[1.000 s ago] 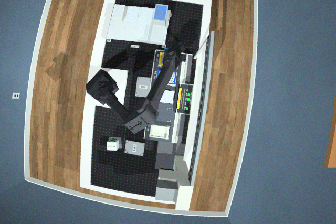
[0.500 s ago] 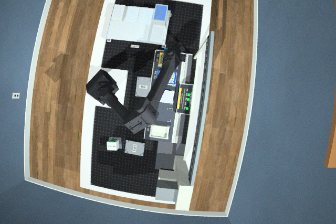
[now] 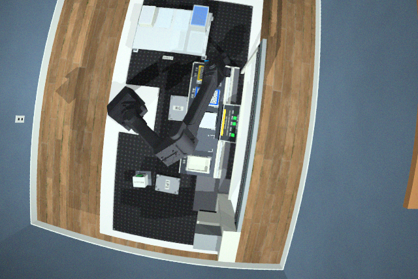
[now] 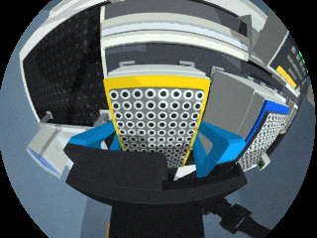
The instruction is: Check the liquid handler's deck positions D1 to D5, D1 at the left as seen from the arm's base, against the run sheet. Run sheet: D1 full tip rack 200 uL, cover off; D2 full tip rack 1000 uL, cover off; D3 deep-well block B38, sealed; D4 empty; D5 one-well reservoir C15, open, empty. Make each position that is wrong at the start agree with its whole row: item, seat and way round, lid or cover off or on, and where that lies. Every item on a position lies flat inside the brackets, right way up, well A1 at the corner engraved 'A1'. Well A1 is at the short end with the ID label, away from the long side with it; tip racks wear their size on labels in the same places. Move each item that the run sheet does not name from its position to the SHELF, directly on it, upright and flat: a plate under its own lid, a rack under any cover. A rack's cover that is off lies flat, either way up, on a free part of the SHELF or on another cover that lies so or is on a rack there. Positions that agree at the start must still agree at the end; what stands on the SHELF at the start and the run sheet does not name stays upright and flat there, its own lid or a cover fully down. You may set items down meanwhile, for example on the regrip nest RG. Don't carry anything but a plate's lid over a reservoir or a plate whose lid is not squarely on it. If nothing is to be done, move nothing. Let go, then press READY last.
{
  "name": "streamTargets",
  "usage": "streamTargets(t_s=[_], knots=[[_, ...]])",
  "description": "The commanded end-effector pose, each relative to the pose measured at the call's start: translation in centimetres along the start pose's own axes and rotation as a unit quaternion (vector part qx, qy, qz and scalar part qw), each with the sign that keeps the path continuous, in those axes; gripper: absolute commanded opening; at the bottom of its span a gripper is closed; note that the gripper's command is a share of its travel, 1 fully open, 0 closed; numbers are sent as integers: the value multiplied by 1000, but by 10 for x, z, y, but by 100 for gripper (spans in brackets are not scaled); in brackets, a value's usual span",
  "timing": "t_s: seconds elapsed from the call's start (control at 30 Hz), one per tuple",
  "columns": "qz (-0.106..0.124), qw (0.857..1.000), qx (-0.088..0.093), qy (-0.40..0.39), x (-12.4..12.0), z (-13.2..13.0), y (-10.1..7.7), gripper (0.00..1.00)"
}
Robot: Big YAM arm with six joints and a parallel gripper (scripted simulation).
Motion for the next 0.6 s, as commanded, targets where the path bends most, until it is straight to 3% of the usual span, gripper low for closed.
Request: streamTargets(t_s=[0.0,0.03,0.37,0.57], knots=[[-3,1000,3,6,7,0,4,0],[-10,1000,8,14,13,-3,-3,0],[-1,1000,1,4,4,-2,9,0],[-7,1000,6,11,11,-2,3,0]])
Point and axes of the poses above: the point where the finger pads meet when closed, its own y axis out along the fingers, its own z axis across the jaws, x = y × z, the point moved 4 cm from there along -y, back along the fingers, and after that the axes turned 2 degrees about -y, right-handed, at the moved point
